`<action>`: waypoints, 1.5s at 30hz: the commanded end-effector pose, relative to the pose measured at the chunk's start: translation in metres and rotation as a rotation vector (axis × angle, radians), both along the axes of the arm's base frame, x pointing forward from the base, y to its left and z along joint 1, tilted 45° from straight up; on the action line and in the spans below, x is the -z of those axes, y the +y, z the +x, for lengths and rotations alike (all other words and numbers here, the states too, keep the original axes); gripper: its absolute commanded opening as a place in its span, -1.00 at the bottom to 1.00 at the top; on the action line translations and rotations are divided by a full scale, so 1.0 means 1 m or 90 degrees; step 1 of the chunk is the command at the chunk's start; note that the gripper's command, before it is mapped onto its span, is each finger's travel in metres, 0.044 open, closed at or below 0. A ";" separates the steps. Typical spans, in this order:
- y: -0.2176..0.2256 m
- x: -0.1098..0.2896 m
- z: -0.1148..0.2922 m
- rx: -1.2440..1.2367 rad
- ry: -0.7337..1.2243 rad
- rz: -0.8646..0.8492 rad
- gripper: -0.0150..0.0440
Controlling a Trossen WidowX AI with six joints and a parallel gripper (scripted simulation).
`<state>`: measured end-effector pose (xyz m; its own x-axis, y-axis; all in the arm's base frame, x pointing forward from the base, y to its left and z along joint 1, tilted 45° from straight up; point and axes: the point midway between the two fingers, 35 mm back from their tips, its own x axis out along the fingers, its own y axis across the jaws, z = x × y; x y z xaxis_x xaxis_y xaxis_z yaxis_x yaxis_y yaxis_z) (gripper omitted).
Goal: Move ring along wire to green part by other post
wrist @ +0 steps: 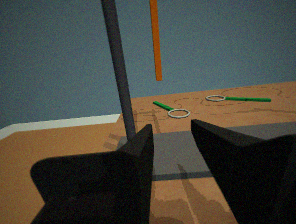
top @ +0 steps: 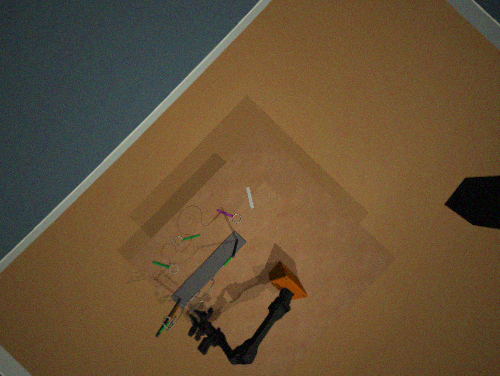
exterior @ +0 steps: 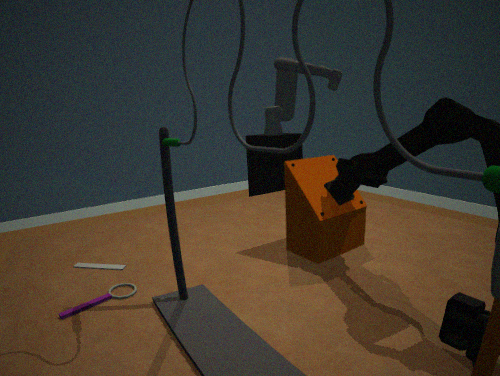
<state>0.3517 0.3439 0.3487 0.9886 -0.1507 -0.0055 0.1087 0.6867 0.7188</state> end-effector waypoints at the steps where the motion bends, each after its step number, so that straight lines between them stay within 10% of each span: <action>1: -0.009 -0.009 0.011 0.002 -0.004 0.009 0.05; 45: -0.048 -0.039 0.094 0.002 -0.008 0.007 0.05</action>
